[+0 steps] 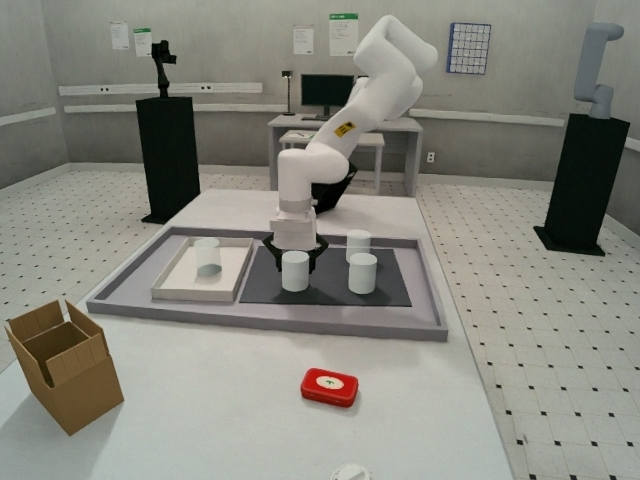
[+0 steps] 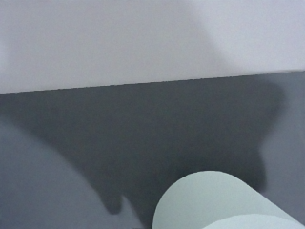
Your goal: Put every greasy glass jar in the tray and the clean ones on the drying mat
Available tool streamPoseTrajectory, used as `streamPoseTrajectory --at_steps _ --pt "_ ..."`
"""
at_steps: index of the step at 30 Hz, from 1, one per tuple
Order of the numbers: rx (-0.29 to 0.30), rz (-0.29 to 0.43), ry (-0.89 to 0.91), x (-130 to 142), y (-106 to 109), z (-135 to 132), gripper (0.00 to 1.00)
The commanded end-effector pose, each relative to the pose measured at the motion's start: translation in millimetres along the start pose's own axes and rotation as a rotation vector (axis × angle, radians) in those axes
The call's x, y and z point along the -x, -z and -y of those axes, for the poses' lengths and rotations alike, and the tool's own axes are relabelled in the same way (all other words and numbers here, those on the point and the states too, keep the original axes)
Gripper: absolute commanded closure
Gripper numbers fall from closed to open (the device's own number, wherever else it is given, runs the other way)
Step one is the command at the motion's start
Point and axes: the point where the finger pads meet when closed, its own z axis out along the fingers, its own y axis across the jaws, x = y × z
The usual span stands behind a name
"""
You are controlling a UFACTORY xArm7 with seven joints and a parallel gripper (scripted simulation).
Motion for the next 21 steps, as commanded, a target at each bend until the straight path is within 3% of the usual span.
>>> streamPoseTrajectory --at_steps 1,21 --pt "0.002 -0.004 0.0 -1.6 1.8 -1.1 0.19" --pt "0.002 -0.004 0.0 -1.6 1.8 -1.1 0.22"
